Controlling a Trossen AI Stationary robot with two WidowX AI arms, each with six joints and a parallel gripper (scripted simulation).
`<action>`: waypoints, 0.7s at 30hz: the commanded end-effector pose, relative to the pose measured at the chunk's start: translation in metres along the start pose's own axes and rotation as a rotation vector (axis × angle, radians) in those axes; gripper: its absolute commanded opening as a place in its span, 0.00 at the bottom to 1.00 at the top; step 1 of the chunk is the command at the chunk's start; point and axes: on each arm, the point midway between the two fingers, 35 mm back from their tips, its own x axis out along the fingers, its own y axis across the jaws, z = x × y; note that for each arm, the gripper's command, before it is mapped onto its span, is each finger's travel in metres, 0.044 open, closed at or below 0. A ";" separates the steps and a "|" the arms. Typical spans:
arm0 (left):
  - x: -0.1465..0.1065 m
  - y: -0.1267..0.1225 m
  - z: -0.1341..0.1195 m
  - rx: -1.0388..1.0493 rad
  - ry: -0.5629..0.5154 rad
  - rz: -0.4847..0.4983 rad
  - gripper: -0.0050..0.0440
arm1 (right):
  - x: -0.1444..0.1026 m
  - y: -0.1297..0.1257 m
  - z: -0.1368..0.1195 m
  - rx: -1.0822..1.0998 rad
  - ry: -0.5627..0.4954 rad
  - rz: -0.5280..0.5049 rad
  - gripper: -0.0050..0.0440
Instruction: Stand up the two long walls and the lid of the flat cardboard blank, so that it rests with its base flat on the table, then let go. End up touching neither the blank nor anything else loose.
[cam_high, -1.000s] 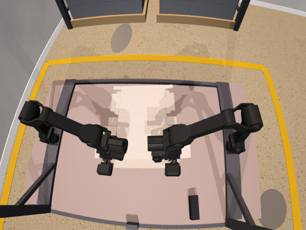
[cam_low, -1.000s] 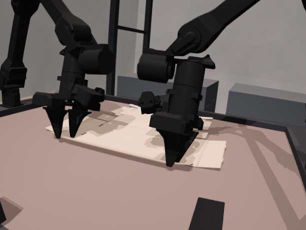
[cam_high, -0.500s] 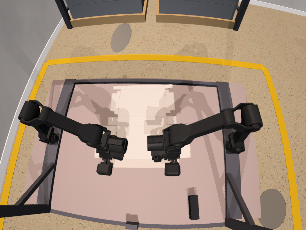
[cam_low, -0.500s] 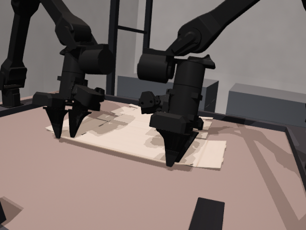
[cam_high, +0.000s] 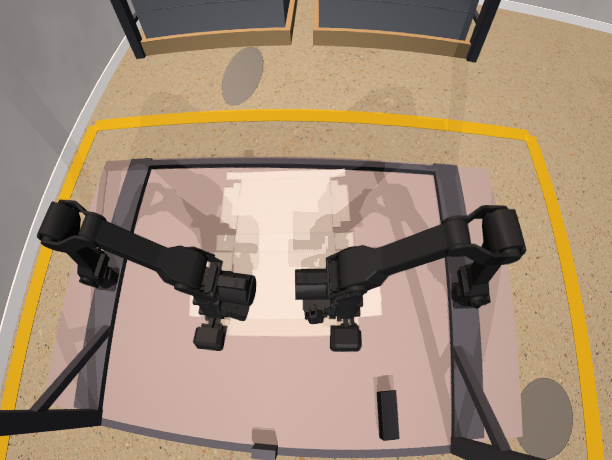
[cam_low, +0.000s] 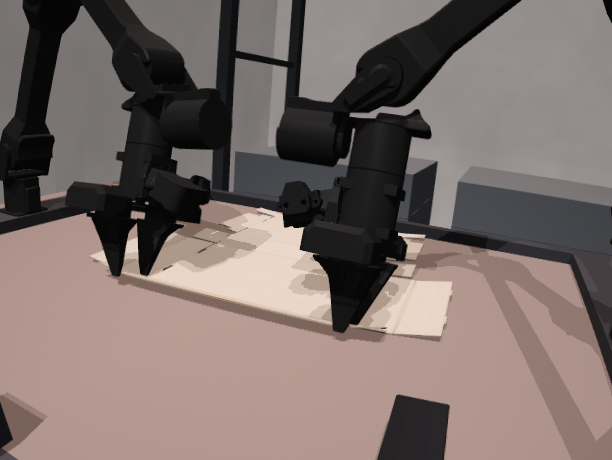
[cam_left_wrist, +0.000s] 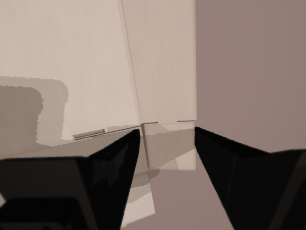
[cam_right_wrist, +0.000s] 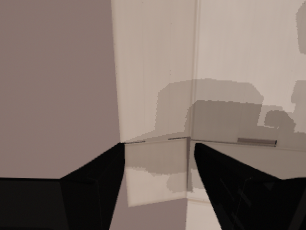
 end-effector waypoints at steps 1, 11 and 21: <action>0.012 0.014 0.003 -0.009 0.000 -0.062 0.58 | 0.012 -0.011 0.004 0.015 0.010 0.070 0.59; 0.012 0.014 0.003 -0.009 -0.001 -0.076 0.58 | 0.012 -0.012 0.004 0.015 0.009 0.084 0.59; 0.011 0.015 0.002 -0.010 -0.001 -0.074 0.58 | 0.011 -0.014 0.004 0.015 0.009 0.078 0.59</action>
